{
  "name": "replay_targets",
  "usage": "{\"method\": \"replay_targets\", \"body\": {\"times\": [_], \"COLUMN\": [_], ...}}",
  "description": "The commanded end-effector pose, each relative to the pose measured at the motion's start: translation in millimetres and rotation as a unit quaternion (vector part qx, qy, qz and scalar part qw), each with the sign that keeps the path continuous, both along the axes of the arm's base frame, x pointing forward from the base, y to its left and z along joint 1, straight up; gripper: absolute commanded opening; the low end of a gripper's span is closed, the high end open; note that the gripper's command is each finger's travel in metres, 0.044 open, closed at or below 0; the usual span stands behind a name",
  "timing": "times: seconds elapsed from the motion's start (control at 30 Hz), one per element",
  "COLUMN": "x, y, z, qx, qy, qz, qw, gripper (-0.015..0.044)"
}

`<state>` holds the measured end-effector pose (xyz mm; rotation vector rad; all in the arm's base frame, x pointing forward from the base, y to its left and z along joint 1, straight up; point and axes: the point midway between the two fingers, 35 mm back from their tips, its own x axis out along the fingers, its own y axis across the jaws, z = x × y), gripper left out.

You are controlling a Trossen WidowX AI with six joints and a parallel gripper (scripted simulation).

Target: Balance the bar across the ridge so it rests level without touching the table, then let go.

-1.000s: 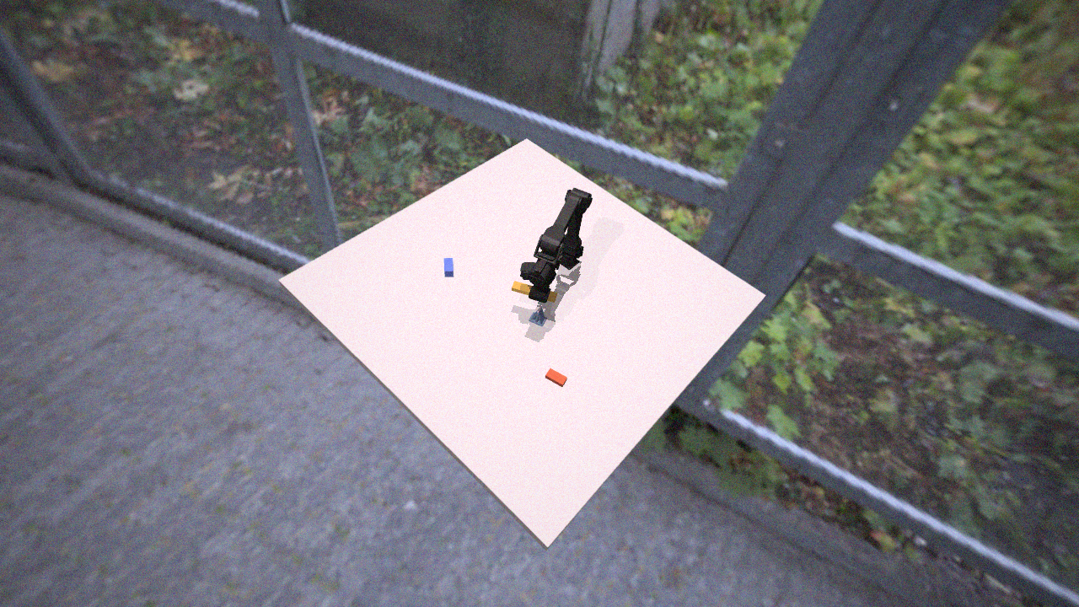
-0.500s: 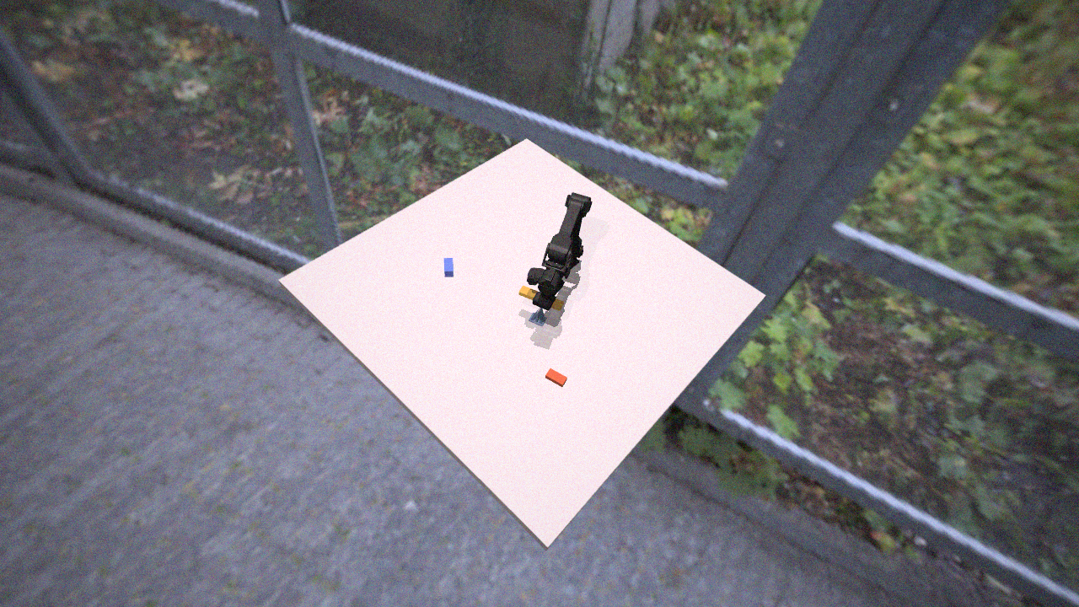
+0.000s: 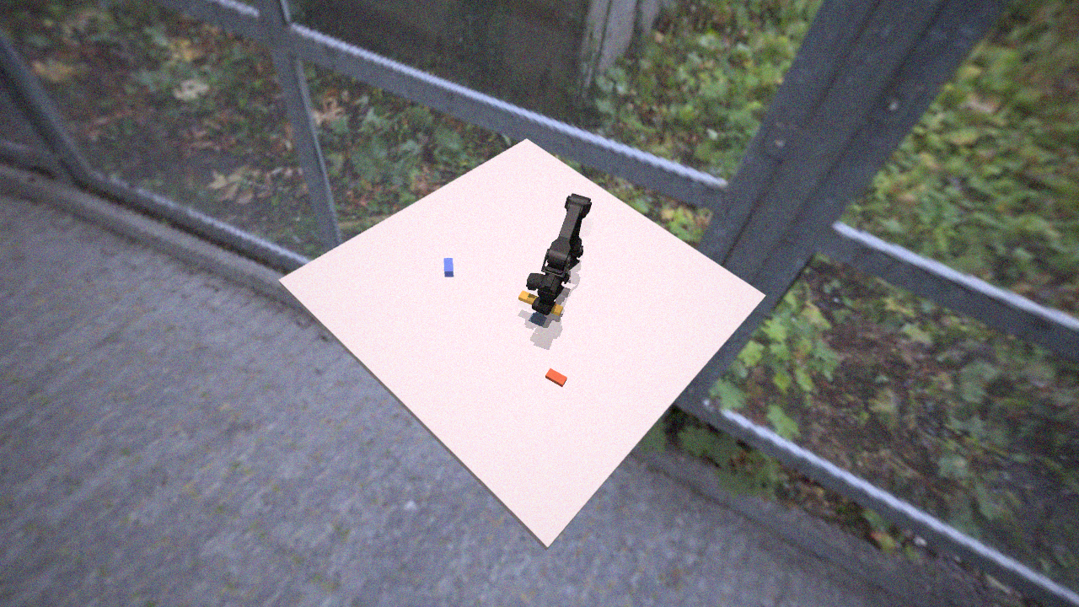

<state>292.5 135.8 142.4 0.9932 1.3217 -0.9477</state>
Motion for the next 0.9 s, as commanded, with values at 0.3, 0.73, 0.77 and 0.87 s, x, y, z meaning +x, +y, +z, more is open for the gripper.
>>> {"method": "replay_targets", "body": {"times": [0.3, 0.73, 0.77, 0.87], "x": [0, 0, 0, 0], "y": [0, 0, 0, 0], "z": [-21, -20, -20, -20], "qx": [0.000, 0.000, 0.000, 0.000], "qy": [0.004, 0.004, 0.004, 0.004], "qz": [-0.002, -0.002, -0.002, -0.002], "qw": [1.000, 1.000, 1.000, 1.000], "gripper": [0.0000, 0.0000, 0.0000, 0.0000]}}
